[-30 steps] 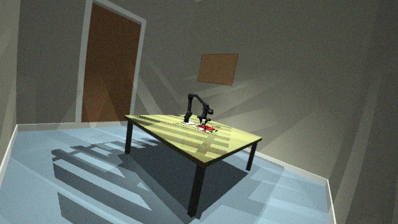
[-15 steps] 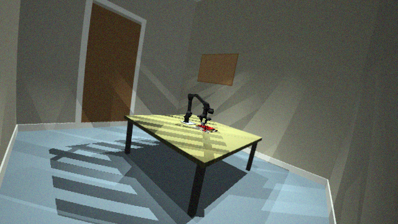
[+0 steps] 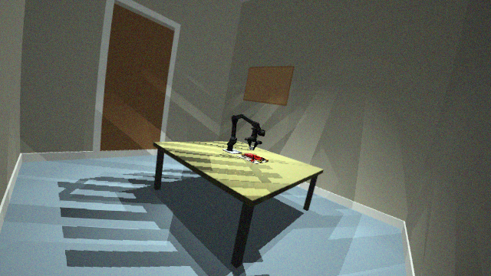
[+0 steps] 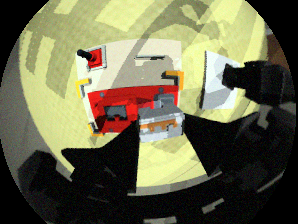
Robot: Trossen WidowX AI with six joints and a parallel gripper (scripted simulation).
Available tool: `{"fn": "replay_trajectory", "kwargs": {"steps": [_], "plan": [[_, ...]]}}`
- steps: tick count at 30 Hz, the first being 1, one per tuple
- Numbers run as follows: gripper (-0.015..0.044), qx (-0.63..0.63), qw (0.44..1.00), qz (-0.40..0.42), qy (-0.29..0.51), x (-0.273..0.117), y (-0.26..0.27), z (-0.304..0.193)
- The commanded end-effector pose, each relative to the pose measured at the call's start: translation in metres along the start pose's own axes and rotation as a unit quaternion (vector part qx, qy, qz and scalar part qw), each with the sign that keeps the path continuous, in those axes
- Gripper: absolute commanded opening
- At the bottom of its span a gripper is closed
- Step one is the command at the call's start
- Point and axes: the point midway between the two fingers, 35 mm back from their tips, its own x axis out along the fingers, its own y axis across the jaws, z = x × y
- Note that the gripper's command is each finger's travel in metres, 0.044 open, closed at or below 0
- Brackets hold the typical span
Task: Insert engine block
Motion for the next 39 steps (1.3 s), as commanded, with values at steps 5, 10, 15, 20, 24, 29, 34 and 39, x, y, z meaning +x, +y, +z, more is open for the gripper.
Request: {"fn": "replay_trajectory", "kwargs": {"steps": [5,10,15,20,24,29,34,39], "plan": [[0.0000,0.003,1.000,0.005,0.002,-0.026,0.000,0.000],[0.0000,0.003,1.000,0.004,0.002,-0.042,-0.002,0.000],[0.0000,0.003,1.000,0.004,0.002,-0.058,-0.005,0.001],[0.0000,0.003,1.000,0.004,0.002,-0.069,-0.008,0.002],[0.0000,0.003,1.000,0.004,0.002,-0.064,-0.008,0.002],[0.0000,0.003,1.000,0.004,0.002,-0.048,-0.006,0.001],[0.0000,0.003,1.000,0.004,0.002,-0.030,-0.006,0.001],[0.0000,0.003,1.000,0.004,0.004,-0.025,-0.007,0.002]]}}
